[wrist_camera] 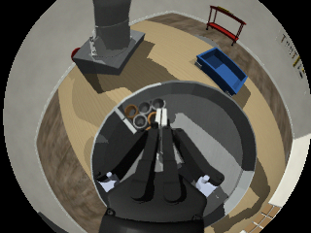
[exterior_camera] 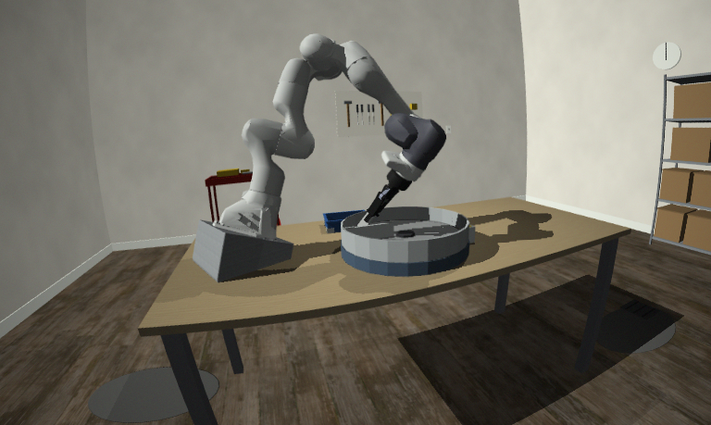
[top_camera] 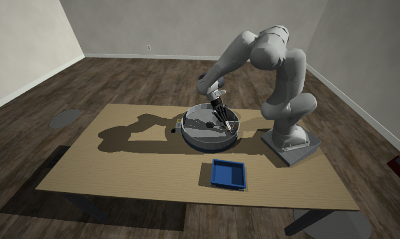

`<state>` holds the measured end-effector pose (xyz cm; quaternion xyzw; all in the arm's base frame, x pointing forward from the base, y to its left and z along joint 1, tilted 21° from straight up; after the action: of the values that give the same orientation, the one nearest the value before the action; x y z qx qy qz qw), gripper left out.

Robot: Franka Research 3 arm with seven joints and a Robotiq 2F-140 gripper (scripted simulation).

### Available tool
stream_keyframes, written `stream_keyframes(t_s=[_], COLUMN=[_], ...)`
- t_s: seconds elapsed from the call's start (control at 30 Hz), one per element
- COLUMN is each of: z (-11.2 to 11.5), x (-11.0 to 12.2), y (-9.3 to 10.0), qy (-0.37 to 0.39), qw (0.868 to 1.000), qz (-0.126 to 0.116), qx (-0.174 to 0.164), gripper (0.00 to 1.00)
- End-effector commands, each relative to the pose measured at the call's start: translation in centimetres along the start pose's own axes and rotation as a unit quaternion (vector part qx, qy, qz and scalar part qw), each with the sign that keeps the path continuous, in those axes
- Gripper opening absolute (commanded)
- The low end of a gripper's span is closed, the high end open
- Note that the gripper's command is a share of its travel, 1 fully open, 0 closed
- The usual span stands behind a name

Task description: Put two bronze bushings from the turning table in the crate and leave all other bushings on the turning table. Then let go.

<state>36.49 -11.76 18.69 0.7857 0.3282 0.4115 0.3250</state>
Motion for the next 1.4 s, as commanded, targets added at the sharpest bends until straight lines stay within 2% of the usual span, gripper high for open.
stream_keyframes(t_s=[0.0, 0.77, 1.03, 1.1, 1.37], z=[0.1, -0.2, -1.9, -1.9, -4.2], x=[0.0, 0.0, 0.3, 0.3, 0.7], y=[0.0, 0.2, 2.3, 2.3, 5.1], qy=[-0.002, -0.002, -0.002, -0.002, -0.002], qw=[1.000, 1.000, 1.000, 1.000, 1.000], qz=[-0.001, -0.001, -0.001, -0.001, -0.001], qx=[-0.001, -0.001, -0.001, -0.001, -0.001], gripper=[0.00, 0.00, 0.00, 0.00, 0.00])
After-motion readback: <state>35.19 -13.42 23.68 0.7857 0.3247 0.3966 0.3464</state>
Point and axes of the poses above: the point where the finger pads meet when closed, its own y axis back along the fingers, its own x axis across the jaws, z = x × y, the point moved 8 cm from there along y, back along the fingers, and after that the axes turned 11 degrees about y, right-handed, at the moved point
